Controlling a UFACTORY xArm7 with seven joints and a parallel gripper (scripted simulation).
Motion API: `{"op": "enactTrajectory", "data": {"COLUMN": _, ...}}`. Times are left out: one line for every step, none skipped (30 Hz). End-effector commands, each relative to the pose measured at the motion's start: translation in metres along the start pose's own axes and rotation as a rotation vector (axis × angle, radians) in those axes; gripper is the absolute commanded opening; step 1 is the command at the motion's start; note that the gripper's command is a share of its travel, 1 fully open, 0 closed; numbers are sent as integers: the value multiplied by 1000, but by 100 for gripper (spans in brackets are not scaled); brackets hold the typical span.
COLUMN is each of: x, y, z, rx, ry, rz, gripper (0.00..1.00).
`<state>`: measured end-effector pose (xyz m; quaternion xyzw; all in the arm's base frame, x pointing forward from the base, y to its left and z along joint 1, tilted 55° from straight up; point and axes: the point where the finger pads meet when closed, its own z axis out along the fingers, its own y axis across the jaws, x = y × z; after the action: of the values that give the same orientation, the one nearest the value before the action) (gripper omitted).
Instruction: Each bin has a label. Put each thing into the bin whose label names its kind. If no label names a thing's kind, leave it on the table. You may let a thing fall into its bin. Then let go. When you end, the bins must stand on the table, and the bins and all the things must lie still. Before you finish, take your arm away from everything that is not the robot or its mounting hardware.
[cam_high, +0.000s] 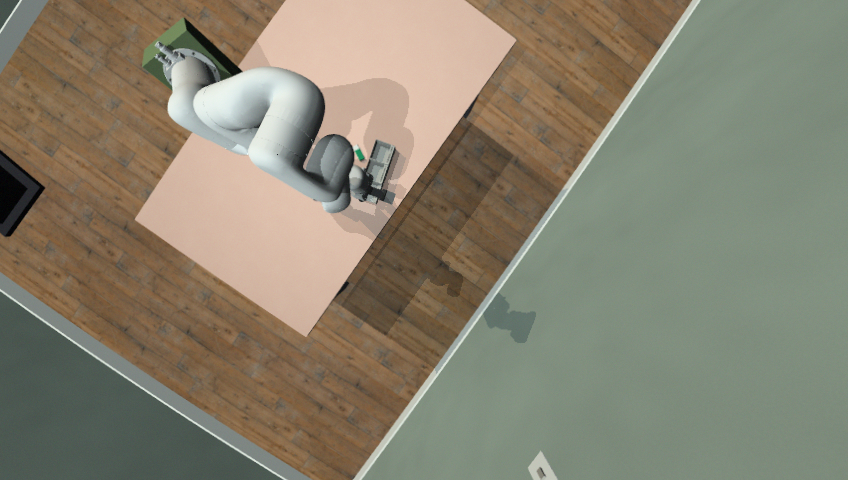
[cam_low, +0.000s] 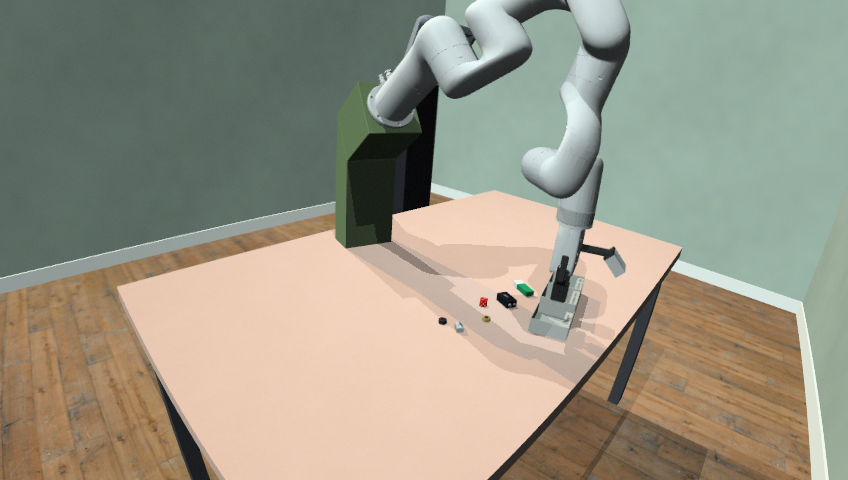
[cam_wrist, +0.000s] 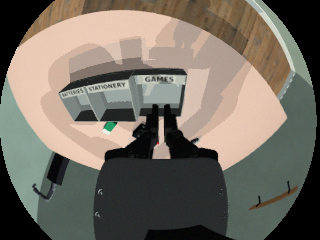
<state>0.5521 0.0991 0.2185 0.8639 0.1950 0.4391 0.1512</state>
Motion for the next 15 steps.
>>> {"op": "enactTrajectory", "data": {"x": 0, "y": 1, "z": -4, "rx": -3, "ry": -2, "rz": -1, "gripper": 7}}
{"op": "enactTrajectory", "data": {"x": 0, "y": 1, "z": -4, "rx": -3, "ry": -2, "rz": -1, "gripper": 7}}
{"op": "enactTrajectory", "data": {"x": 0, "y": -4, "z": -4, "rx": -3, "ry": -2, "rz": -1, "gripper": 7}}
{"op": "enactTrajectory", "data": {"x": -1, "y": -9, "z": -4, "rx": -3, "ry": -2, "rz": -1, "gripper": 7}}
{"op": "enactTrajectory", "data": {"x": -1, "y": -14, "z": -4, "rx": -3, "ry": -2, "rz": -1, "gripper": 7}}
{"op": "enactTrajectory", "data": {"x": -2, "y": -19, "z": -4, "rx": -3, "ry": -2, "rz": -1, "gripper": 7}}
{"op": "enactTrajectory", "data": {"x": -2, "y": -24, "z": -4, "rx": -3, "ry": -2, "rz": -1, "gripper": 7}}
{"op": "enactTrajectory", "data": {"x": -3, "y": -29, "z": -4, "rx": -3, "ry": -2, "rz": -1, "gripper": 7}}
{"op": "enactTrajectory", "data": {"x": -3, "y": -34, "z": -4, "rx": -3, "ry": -2, "rz": -1, "gripper": 7}}
{"op": "enactTrajectory", "data": {"x": -4, "y": -39, "z": -4, "rx": -3, "ry": -2, "rz": -1, "gripper": 7}}
{"op": "enactTrajectory", "data": {"x": -4, "y": -44, "z": -4, "rx": -3, "ry": -2, "rz": -1, "gripper": 7}}
{"op": "enactTrajectory", "data": {"x": -5, "y": -49, "z": -4, "rx": -3, "ry": -2, "rz": -1, "gripper": 7}}
{"op": "enactTrajectory", "data": {"x": -5, "y": -54, "z": -4, "rx": -3, "ry": -2, "rz": -1, "gripper": 7}}
{"op": "enactTrajectory", "data": {"x": -6, "y": -59, "z": -4, "rx": -3, "ry": -2, "rz": -1, "gripper": 7}}
{"op": "enactTrajectory", "data": {"x": -6, "y": -59, "z": -4, "rx": -3, "ry": -2, "rz": -1, "gripper": 7}}
